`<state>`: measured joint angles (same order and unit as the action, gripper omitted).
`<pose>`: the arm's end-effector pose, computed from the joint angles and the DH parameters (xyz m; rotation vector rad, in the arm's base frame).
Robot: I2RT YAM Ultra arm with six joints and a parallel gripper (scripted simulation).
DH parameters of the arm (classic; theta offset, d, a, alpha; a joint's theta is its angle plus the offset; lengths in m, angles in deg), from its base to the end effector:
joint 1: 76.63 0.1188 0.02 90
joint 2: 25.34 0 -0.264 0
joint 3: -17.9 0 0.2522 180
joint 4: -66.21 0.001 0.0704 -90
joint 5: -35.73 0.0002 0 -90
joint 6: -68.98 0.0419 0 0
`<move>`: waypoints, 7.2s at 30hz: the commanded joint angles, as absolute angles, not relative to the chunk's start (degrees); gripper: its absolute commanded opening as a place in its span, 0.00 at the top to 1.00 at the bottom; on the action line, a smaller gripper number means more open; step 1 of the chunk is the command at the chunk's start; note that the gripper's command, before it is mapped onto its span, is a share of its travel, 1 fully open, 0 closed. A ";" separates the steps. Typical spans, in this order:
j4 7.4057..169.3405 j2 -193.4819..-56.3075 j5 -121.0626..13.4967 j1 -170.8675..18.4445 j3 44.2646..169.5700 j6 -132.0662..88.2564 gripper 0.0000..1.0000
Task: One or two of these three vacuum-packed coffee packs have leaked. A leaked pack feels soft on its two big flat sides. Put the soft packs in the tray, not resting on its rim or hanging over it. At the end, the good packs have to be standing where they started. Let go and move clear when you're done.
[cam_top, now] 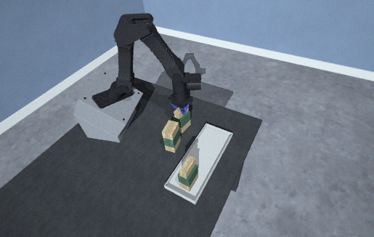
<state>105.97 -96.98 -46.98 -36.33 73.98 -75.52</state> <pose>0.1884 0.1541 0.2095 -1.8387 1.7595 -0.2590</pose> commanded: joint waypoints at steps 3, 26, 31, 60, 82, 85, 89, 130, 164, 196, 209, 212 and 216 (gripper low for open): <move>105.27 -97.09 -47.48 -36.51 72.73 -75.93 0.74; 105.27 -97.09 -47.48 -36.51 72.73 -75.93 0.74; 105.27 -97.09 -47.48 -36.51 72.73 -75.93 0.74; 116.57 -88.52 -46.16 -34.51 78.04 -74.28 0.74; 120.94 -86.26 -46.08 -33.93 79.91 -73.65 0.74; 120.95 -86.25 -46.08 -33.93 79.91 -73.65 0.74; 120.95 -86.25 -46.08 -33.93 79.91 -73.65 0.74; 121.56 -91.25 -47.61 -37.31 83.87 -76.33 0.74; 134.87 -118.84 -54.64 -49.48 125.84 -86.26 0.74; 137.99 -121.59 -55.12 -49.91 132.46 -86.93 0.74; 137.99 -121.59 -55.12 -49.91 132.46 -86.93 0.74; 137.99 -121.59 -55.12 -49.91 132.46 -86.93 0.74; 137.99 -121.59 -55.12 -49.91 132.46 -86.93 0.74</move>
<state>136.75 -122.31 -54.55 -49.64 130.05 -86.45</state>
